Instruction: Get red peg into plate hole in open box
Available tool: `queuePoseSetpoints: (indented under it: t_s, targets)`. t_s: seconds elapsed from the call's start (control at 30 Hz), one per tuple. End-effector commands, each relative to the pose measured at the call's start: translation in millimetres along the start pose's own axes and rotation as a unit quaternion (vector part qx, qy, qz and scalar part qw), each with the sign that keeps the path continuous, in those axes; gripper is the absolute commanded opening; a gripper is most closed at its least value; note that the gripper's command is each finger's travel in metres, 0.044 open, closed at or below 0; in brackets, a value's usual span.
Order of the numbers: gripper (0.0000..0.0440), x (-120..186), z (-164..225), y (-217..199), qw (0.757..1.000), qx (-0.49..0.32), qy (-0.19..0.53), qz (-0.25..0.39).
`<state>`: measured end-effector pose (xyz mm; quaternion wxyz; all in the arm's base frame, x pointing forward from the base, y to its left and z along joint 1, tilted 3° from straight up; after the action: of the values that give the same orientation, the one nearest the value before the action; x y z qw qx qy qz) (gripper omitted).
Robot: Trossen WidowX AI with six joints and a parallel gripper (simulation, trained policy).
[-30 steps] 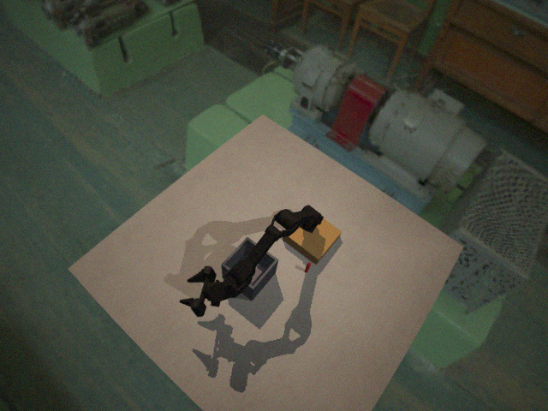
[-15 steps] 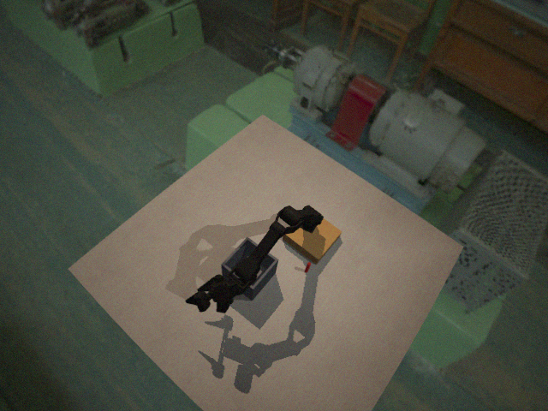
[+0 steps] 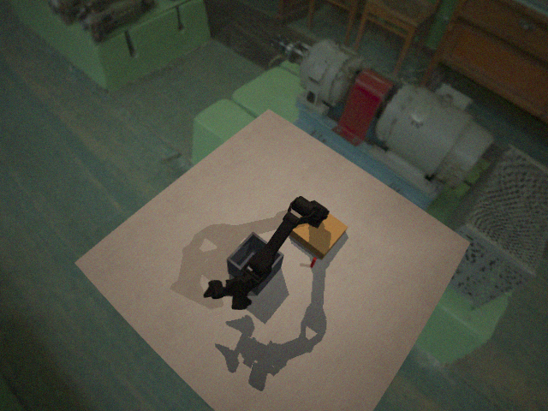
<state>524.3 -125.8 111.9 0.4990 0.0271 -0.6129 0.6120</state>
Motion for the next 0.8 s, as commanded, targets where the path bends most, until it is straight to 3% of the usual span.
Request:
queuePoseSetpoints:
  t_s: [0.0, 0.37, 0.77]
  targets:
    - [0.0440, 12.8, -6.3, 3.4, 0.999, -0.046, -0.020, -0.011]
    - [0.0440, 57.5, -28.5, 26.7, 0.971, -0.215, -0.071, -0.079]
    - [0.0440, 118.9, -44.6, 58.7, 0.901, -0.386, -0.091, -0.176]
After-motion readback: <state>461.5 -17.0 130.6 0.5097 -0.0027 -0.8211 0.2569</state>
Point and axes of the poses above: the point midway between the two fingers, 35 mm back from their tips, its own x axis back along the fingers, its own y axis across the jaws, z = x × y, the point moved 3 cm from there along x, back along the fingers, and after that the axes turned 8 degrees about x, right-handed, at the moved point
